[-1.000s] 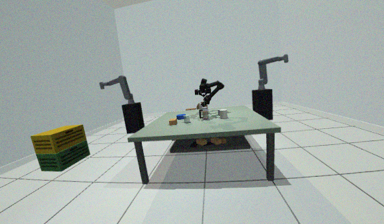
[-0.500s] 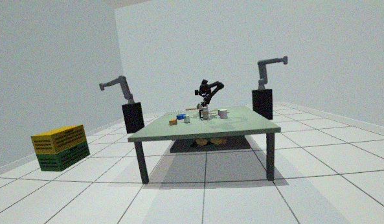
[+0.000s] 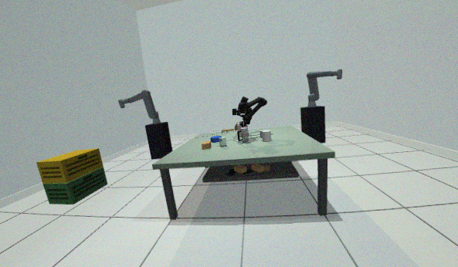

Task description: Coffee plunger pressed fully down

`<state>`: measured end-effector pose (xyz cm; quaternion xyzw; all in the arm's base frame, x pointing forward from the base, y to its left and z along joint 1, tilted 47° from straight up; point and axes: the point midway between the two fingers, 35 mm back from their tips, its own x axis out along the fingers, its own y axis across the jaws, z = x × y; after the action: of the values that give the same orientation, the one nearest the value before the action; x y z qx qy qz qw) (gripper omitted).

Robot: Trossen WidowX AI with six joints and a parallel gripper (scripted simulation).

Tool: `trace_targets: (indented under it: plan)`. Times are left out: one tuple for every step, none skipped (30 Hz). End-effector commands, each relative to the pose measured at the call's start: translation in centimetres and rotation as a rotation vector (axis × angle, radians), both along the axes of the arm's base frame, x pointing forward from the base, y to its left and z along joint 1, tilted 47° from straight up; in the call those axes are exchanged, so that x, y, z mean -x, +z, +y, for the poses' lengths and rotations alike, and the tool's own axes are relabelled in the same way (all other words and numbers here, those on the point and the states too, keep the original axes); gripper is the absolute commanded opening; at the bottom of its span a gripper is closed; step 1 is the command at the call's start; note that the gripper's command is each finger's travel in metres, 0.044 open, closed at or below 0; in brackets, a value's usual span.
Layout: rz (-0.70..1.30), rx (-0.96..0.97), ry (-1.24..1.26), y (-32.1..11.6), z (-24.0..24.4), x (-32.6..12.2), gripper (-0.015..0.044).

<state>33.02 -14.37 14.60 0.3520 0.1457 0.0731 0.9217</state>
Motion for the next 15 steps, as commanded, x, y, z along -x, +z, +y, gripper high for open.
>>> trace_targets:
  plan:
    - [0.051, -0.053, 0.040, -2.5, 2.1, 0.0, 0.0127]
    - [0.051, -0.053, 0.040, -2.6, 2.2, -0.1, 0.0127]
    - [0.050, -0.053, 0.040, -2.8, 2.3, -0.1, 0.0127]
    - [0.050, -0.053, 0.040, -2.9, 2.4, -0.2, 0.0127]
    - [0.050, -0.053, 0.040, -3.0, 2.6, -0.2, 0.0127]
    - [0.050, -0.053, 0.040, -3.1, 2.7, -0.3, 0.0127]
    - [0.050, -0.053, 0.040, -3.2, 2.8, -0.3, 0.0127]
    - [0.050, -0.053, 0.040, -3.3, 2.9, -0.4, 0.0127]
    - [0.050, -0.053, 0.040, -3.4, 3.0, -0.4, 0.0127]
    - [0.049, -0.053, 0.040, -3.6, 3.1, -0.4, 0.0127]
    - [0.049, -0.053, 0.040, -3.7, 3.2, -0.5, 0.0127]
    - [0.049, -0.053, 0.040, -3.8, 3.3, -0.5, 0.0127]
    - [0.049, -0.054, 0.040, -3.9, 3.5, -0.6, 0.0127]
    - [0.048, -0.054, 0.040, -4.0, 3.6, -0.6, 0.0127]
    - [0.048, -0.054, 0.039, -4.1, 3.7, -0.7, 0.0127]
